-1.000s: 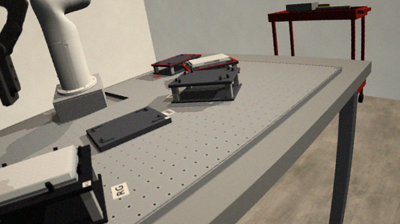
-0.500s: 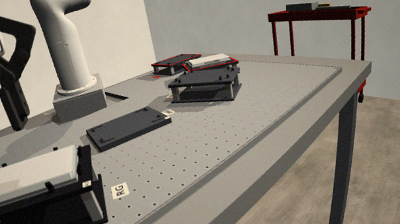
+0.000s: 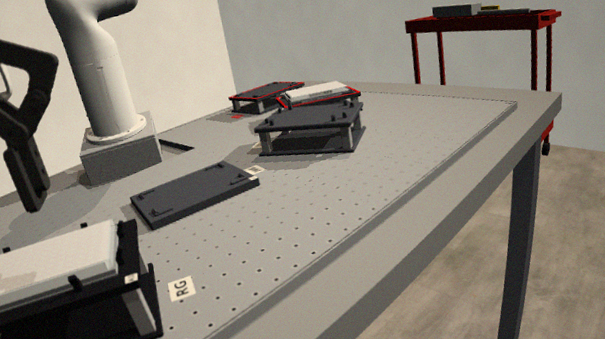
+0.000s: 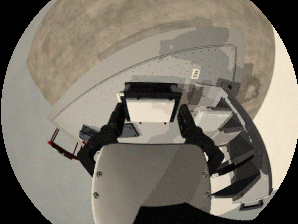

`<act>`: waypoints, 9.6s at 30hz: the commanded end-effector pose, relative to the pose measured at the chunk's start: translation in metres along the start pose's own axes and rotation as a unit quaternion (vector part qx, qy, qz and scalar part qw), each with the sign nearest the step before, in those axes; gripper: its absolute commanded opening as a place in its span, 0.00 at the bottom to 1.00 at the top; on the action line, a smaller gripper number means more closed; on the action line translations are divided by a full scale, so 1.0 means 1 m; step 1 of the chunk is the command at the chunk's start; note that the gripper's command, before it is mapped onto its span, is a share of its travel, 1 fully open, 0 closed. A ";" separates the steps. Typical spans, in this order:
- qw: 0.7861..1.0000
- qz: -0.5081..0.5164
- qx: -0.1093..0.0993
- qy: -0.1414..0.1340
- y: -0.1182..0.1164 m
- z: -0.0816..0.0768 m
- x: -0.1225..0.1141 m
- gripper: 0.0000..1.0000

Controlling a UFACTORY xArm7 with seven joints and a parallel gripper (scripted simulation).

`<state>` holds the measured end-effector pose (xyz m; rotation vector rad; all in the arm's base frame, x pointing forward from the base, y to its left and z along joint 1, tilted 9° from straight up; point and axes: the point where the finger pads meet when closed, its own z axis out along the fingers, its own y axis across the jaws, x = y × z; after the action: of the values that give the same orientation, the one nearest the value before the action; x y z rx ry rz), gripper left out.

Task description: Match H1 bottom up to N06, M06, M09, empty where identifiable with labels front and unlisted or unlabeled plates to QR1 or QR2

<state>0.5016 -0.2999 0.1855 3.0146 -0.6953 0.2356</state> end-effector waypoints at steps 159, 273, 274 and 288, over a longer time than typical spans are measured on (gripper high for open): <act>1.000 0.000 0.000 0.002 0.000 -0.032 0.001 1.00; 0.708 0.706 0.002 0.001 -0.012 -0.083 -0.085 1.00; 0.708 0.706 0.002 0.001 -0.012 -0.082 -0.085 1.00; 0.708 0.706 0.002 0.001 -0.012 -0.058 -0.085 1.00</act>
<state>0.4218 -0.2471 0.2334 1.7073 -2.7227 0.2173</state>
